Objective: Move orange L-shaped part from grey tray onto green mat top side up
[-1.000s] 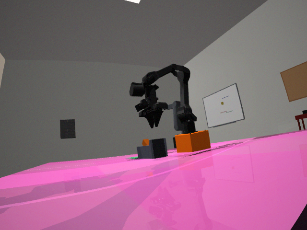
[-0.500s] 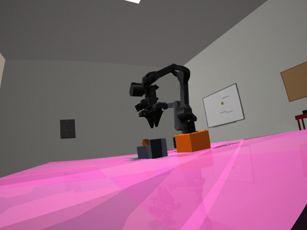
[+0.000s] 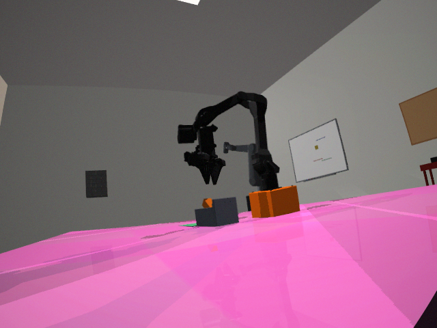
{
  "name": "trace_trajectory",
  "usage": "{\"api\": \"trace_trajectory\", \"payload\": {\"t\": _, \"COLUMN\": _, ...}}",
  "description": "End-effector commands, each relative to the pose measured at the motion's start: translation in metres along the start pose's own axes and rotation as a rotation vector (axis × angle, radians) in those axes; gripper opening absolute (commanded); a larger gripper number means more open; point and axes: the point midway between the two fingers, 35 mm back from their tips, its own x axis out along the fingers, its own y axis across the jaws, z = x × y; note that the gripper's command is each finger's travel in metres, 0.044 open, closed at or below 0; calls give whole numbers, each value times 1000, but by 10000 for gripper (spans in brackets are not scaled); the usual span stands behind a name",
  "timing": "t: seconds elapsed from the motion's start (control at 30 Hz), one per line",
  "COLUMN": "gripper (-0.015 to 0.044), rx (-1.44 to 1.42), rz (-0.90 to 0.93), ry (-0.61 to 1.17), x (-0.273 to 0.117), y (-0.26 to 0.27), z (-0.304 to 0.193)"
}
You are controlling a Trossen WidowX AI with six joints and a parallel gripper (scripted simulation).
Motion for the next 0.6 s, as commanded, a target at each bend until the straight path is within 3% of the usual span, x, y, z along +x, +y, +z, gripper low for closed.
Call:
{"api": "trace_trajectory", "payload": {"t": 0.0, "gripper": 280, "rx": 577, "rz": -1, "ry": 7, "x": 0, "y": -15, "z": 24}}
{"api": "trace_trajectory", "payload": {"t": 0.23, "gripper": 280, "rx": 598, "rz": -1, "ry": 7, "x": 1, "y": -15, "z": 25}}
{"api": "trace_trajectory", "payload": {"t": 0.57, "gripper": 280, "rx": 598, "rz": -1, "ry": 7, "x": 32, "y": -15, "z": 25}}
